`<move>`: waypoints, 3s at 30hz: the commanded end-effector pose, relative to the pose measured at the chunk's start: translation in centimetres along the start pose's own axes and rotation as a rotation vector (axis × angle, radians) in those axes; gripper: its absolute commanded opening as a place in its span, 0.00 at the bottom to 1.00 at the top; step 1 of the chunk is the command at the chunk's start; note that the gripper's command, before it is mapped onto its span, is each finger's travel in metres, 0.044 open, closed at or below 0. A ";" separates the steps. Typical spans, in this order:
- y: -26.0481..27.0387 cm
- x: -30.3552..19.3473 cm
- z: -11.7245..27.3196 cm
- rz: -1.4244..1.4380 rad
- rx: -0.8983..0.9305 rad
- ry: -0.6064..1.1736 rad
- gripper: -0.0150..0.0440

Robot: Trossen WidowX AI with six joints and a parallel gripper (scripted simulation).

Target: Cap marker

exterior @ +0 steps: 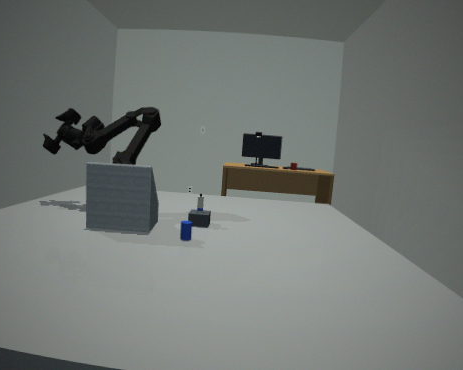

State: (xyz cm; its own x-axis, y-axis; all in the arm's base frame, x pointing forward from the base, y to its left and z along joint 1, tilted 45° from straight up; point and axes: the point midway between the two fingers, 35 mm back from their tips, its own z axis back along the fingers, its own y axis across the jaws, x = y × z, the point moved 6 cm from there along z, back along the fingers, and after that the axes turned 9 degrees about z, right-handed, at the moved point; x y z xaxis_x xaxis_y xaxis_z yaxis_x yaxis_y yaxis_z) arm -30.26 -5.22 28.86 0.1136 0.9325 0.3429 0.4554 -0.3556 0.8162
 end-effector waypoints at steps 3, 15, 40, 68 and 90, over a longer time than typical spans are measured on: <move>0.3 -1.7 0.3 -0.015 0.002 0.062 0.80; 1.0 -13.6 2.4 0.140 -0.044 0.533 0.68; 6.4 -33.0 24.0 0.661 0.383 1.622 0.68; 6.0 -21.0 58.6 1.196 2.354 2.627 0.68; 0.3 -8.7 64.4 0.937 3.379 2.679 0.68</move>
State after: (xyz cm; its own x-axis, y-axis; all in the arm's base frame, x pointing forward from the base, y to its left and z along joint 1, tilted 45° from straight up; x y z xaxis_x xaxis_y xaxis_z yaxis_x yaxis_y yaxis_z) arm 25.77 -9.74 -3.46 0.9308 0.3468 0.1153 -0.3270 0.6493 0.6866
